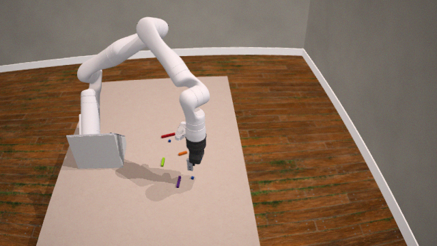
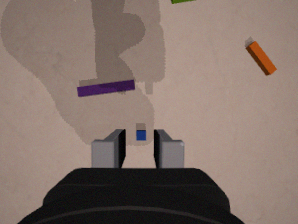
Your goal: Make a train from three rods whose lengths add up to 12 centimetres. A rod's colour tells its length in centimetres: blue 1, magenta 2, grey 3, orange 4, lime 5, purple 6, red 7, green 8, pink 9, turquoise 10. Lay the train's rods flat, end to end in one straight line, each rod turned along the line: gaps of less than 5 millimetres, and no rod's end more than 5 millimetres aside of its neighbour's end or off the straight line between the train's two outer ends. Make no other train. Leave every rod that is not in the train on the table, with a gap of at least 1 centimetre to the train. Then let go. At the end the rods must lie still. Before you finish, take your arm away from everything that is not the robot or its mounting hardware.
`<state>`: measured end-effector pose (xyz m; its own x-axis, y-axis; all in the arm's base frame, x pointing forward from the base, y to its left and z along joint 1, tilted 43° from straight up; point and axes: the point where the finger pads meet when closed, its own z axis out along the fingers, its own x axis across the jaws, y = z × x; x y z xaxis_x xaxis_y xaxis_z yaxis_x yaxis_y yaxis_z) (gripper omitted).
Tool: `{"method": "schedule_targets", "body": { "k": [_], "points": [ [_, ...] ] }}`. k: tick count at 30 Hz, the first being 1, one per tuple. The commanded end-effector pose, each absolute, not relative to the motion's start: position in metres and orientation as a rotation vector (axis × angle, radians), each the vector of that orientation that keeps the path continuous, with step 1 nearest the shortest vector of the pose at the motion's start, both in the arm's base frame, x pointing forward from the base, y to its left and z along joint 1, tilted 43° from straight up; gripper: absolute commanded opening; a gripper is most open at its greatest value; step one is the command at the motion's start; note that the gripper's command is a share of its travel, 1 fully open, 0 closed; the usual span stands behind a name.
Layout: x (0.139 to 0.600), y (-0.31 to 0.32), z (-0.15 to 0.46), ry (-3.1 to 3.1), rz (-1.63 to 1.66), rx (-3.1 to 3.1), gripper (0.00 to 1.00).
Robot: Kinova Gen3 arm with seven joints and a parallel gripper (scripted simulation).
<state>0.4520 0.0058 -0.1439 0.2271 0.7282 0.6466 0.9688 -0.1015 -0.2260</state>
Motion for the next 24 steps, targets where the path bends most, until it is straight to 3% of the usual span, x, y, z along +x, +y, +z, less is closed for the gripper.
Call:
{"method": "schedule_targets", "body": {
  "k": [1,24],
  "points": [
    [0.4528,0.0047,-0.1434,-1.559,-0.505,-1.892,0.54],
    [0.4524,0.0091,-0.1480,-1.563,-0.506,-1.883,0.54]
  ]
}}
